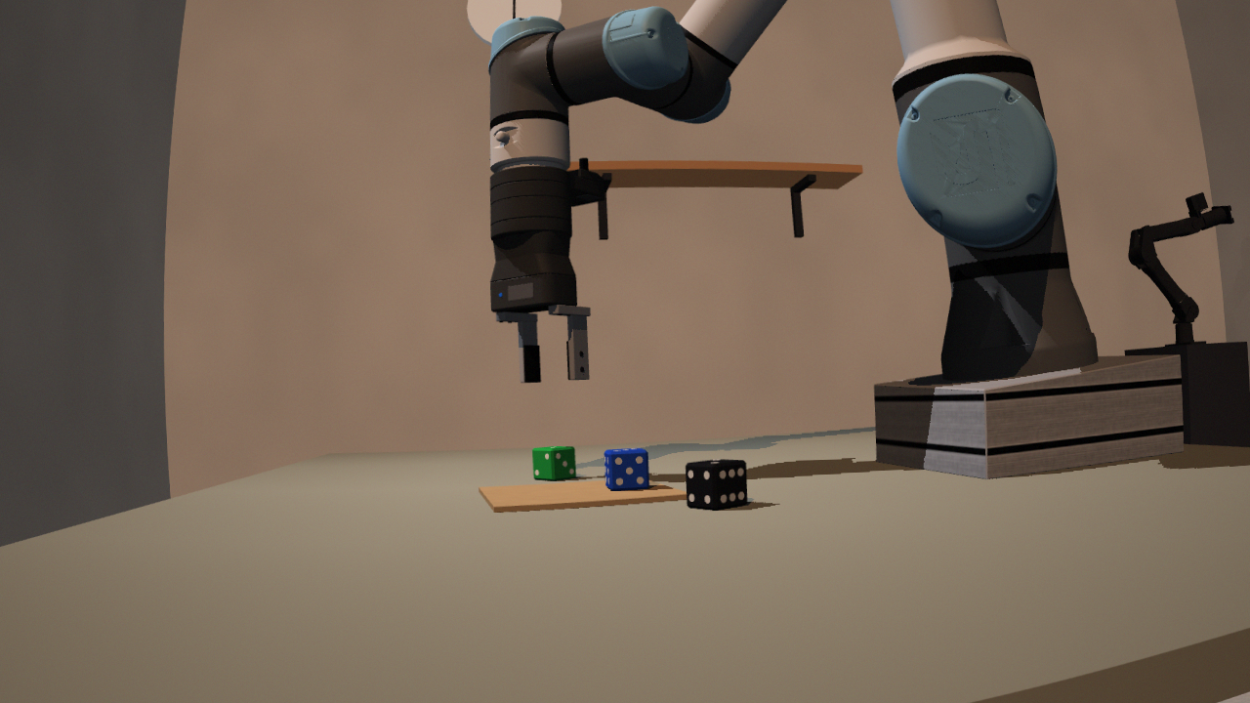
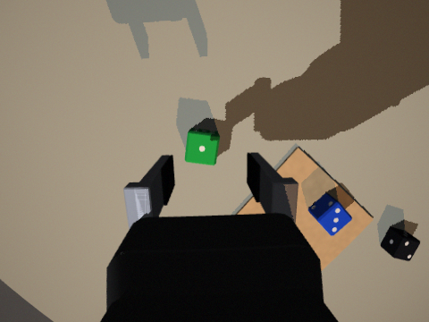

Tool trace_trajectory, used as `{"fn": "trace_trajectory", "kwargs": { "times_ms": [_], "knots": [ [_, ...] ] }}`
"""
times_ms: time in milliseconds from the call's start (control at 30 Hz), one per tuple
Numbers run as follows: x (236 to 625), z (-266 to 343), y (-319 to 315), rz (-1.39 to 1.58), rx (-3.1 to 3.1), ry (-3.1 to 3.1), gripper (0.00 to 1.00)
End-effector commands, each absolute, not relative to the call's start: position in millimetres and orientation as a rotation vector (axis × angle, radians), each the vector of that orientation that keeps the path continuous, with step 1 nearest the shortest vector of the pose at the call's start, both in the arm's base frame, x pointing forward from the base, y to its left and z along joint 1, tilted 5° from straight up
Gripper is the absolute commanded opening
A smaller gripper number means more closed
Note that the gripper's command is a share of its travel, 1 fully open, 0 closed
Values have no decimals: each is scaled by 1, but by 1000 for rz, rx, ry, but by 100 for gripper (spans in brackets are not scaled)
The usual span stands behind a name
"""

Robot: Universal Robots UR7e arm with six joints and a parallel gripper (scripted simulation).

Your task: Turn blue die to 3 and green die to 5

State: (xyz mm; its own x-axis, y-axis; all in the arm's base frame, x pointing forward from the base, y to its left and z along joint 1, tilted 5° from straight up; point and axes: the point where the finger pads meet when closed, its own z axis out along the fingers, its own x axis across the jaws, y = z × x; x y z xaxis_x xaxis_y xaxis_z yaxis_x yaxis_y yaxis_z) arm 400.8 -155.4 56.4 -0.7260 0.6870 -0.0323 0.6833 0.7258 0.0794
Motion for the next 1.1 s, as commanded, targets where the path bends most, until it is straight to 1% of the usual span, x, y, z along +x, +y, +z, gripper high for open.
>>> {"fn": "trace_trajectory", "kwargs": {
  "times_ms": [0,633,667,1067],
  "knots": [
    [402,56,-158,98,1222,2828,100],
    [404,55,-163,103,1367,2765,100],
    [404,55,-163,103,1367,2765,87],
    [404,55,-163,103,1367,2765,87]
  ]
}}
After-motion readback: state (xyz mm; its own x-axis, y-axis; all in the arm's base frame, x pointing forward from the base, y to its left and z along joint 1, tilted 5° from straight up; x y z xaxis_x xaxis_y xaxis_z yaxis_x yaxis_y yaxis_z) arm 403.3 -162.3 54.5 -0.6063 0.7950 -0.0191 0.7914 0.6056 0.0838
